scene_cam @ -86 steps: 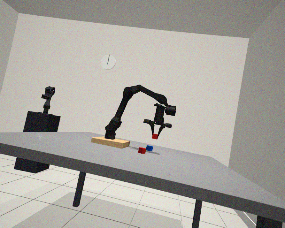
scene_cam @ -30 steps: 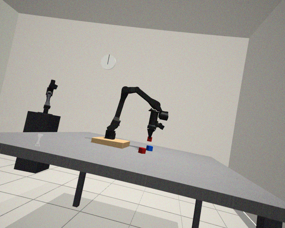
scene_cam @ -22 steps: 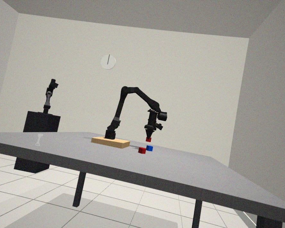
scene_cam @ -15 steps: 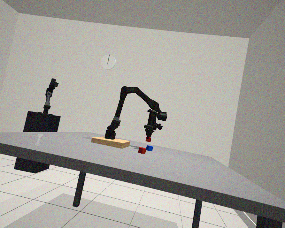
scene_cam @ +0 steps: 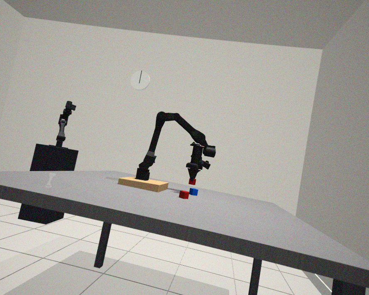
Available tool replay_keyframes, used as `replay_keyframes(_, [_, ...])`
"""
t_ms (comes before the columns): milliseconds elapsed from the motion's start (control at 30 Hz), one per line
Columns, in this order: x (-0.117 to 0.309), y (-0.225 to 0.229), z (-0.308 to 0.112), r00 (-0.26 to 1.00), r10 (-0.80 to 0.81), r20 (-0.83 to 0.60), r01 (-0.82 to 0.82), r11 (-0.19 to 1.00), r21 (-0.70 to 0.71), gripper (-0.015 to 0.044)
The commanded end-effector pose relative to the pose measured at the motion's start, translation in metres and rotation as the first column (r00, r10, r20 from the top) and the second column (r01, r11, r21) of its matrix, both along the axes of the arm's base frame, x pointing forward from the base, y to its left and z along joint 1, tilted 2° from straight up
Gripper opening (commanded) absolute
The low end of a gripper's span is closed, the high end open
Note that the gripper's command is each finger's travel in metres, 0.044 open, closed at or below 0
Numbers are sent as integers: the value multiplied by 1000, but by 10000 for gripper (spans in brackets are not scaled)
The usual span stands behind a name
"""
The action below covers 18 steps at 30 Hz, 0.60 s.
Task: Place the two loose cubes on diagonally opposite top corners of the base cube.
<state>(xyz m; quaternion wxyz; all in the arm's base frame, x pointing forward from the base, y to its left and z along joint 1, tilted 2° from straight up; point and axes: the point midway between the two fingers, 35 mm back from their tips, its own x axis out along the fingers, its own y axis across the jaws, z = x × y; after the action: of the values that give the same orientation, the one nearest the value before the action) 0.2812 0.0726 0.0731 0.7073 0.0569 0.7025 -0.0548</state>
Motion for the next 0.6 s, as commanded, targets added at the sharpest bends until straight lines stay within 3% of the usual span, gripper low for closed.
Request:
replay_keyframes(0, [-2, 0, -12, 1000, -6, -12, 6, 1000, 0, 105])
replay_keyframes(567, [-3, 0, -19, 1000, -8, -12, 8, 1000, 0, 105])
